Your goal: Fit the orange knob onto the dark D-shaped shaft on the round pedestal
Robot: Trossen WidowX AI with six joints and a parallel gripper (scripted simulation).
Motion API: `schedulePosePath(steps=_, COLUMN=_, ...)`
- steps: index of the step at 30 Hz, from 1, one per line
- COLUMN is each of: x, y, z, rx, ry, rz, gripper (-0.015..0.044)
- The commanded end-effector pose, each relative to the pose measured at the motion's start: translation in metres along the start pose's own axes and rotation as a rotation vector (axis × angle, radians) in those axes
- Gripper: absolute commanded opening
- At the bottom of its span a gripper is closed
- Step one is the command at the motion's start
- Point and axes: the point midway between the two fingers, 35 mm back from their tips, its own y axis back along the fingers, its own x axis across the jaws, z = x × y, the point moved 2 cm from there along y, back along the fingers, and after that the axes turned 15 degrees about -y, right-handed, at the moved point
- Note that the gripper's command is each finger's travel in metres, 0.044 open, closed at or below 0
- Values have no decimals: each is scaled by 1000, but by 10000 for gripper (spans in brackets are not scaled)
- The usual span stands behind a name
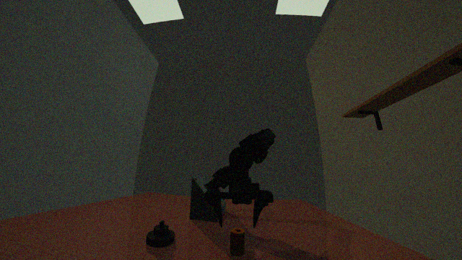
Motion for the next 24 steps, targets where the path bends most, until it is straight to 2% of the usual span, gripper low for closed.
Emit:
schedulePosePath(steps=1, x=-1, y=-8, z=-1, rx=5, ry=-6, rz=-2, gripper=440)
schedulePosePath(steps=24, x=-1, y=-44, z=-1, rx=5, ry=-6, rz=-1, gripper=440)
